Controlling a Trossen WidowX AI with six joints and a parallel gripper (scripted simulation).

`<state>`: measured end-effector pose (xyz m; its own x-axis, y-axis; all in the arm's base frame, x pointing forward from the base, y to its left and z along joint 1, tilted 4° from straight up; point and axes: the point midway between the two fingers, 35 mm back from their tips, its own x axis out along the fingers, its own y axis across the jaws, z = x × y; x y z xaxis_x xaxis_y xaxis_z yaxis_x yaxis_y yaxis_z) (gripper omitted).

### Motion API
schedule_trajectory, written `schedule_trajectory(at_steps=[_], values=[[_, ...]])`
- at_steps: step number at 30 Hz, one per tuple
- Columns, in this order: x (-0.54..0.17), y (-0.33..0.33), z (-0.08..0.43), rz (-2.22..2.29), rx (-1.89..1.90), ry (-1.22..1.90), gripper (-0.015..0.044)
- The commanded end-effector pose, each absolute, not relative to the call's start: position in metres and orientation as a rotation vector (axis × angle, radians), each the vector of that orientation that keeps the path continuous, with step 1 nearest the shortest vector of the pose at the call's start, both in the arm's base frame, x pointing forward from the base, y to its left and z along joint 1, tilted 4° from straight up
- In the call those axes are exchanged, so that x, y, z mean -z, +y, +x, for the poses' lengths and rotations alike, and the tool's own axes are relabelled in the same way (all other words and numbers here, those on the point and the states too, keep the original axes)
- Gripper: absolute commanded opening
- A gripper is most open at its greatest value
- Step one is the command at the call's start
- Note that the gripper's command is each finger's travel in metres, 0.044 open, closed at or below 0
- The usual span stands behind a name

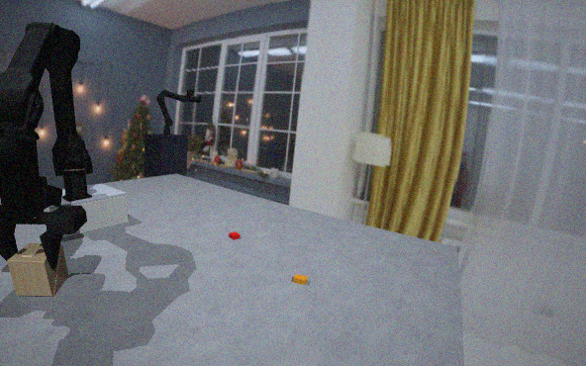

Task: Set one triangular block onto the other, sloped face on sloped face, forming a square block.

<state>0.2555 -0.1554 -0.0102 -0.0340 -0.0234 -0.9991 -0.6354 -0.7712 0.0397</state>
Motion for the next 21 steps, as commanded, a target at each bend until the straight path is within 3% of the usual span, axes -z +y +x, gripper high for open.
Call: schedule_trajectory(at_steps=[1, 21], values=[[0.011, -0.1558, 0.2552, -1.812, -1.863, 0.692, 0.0], [0.0118, -0.1552, 0.2556, -1.804, -1.858, 0.69, 0.0]])
